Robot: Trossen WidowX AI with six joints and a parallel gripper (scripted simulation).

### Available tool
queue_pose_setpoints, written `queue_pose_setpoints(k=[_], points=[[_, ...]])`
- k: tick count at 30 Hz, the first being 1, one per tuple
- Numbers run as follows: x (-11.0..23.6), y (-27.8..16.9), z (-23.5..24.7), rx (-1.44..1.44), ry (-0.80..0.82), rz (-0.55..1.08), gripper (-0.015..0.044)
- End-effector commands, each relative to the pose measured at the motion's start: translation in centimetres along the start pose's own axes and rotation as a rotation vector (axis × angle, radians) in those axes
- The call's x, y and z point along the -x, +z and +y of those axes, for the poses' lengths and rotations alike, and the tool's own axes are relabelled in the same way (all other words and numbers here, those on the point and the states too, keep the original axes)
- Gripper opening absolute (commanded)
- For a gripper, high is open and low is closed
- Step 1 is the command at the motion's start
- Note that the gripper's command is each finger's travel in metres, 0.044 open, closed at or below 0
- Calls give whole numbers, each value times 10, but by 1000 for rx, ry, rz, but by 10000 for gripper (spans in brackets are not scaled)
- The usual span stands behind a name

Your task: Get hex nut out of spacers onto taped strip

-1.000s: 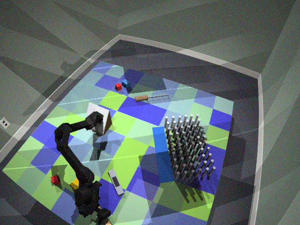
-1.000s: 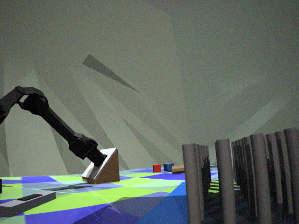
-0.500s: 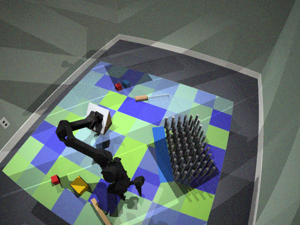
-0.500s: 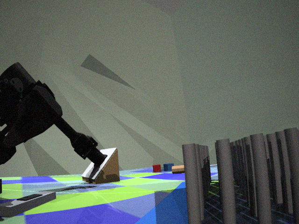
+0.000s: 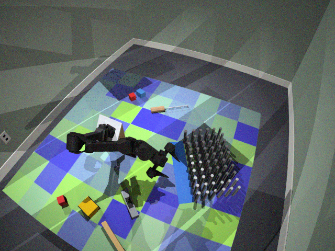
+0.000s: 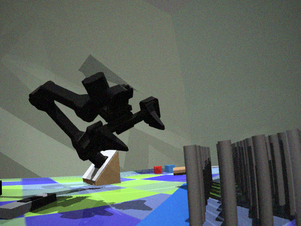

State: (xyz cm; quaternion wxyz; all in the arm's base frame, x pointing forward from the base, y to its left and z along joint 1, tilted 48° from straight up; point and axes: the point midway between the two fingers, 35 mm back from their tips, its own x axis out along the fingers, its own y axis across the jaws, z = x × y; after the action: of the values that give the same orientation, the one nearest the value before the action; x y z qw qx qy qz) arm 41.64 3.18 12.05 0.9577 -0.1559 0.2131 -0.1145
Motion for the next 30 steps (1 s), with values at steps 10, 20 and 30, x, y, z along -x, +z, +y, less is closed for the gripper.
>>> queue_pose_setpoints(k=[10, 20, 30], points=[[39, -63, 70, 193, 199, 52, 440], [39, -63, 70, 193, 199, 52, 440], [39, -63, 70, 193, 199, 52, 440]])
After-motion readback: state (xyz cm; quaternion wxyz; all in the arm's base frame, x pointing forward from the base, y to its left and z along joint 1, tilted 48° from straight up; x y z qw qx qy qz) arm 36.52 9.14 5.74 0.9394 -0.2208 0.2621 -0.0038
